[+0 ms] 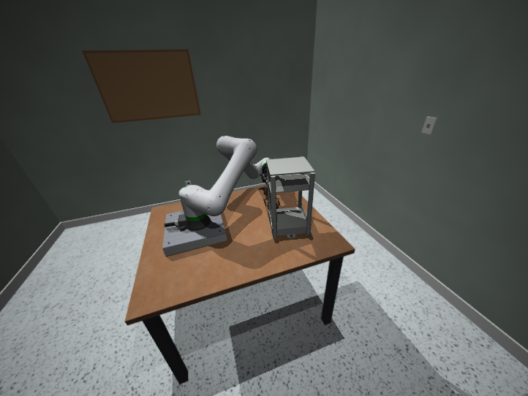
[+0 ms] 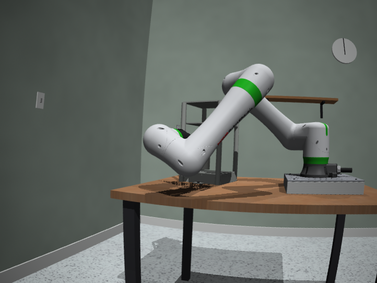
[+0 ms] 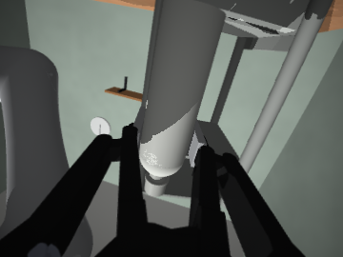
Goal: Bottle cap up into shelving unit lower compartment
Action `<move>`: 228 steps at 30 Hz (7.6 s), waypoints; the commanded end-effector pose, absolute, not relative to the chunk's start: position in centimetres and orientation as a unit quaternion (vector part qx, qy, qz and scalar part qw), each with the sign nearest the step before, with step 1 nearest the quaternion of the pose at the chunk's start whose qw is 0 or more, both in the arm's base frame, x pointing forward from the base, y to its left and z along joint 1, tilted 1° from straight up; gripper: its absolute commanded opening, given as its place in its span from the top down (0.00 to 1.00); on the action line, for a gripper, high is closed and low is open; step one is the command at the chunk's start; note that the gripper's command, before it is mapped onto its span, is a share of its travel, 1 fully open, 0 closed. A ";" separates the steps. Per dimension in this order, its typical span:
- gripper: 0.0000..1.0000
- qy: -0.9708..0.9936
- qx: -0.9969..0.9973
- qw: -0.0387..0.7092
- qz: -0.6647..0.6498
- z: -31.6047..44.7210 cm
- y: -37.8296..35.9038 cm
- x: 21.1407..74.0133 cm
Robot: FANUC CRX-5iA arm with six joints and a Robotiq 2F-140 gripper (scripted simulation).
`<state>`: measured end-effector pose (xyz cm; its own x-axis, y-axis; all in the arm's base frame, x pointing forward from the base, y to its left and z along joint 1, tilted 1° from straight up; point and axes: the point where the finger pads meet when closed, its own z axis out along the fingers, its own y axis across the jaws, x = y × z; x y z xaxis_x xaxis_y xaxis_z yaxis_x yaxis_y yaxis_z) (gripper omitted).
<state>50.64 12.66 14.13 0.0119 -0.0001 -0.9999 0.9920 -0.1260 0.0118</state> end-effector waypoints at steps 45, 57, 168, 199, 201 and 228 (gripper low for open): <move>1.00 0.465 0.534 0.470 -0.527 14.2 11.3 56.5; 1.00 0.465 0.534 0.470 -0.527 14.2 11.1 57.8; 1.00 0.465 0.534 0.470 -0.527 14.2 -3.5 56.0; 1.00 0.465 0.534 0.470 -0.527 14.2 -3.5 56.0; 1.00 0.465 0.534 0.470 -0.527 14.2 -3.5 56.0; 1.00 0.465 0.534 0.470 -0.527 12.8 -3.4 56.0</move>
<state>56.02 -3.45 13.23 0.0118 0.0000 -0.9999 0.9920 -0.1259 0.0117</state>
